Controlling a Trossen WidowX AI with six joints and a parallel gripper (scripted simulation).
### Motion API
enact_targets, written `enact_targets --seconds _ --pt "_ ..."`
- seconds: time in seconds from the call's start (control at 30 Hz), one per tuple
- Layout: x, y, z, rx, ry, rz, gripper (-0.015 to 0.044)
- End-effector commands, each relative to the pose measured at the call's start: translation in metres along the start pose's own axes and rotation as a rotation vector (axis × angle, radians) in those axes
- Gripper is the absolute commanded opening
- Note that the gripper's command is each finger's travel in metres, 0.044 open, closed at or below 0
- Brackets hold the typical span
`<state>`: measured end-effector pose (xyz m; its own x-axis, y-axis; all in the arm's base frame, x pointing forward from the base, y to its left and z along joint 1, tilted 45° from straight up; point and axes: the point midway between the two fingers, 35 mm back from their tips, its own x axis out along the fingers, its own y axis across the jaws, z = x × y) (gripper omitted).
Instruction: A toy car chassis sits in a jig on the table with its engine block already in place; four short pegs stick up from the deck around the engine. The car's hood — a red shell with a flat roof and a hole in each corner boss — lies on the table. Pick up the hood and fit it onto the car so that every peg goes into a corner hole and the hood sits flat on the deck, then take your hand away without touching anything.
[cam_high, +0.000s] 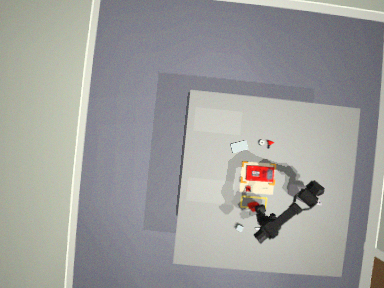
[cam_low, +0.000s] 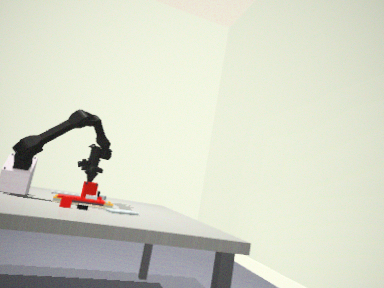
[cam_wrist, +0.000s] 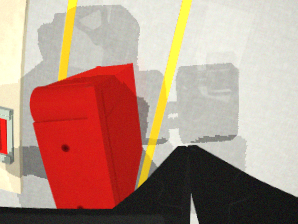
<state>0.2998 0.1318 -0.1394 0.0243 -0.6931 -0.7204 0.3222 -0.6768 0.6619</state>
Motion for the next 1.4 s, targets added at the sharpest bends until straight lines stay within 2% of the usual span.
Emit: enact_targets --seconds 0.0,1.37 --pt "0.0 0.005 0.0 -0.002 0.002 0.002 0.0" --pt "0.0 0.045 -0.002 -0.003 0.002 0.003 0.0"
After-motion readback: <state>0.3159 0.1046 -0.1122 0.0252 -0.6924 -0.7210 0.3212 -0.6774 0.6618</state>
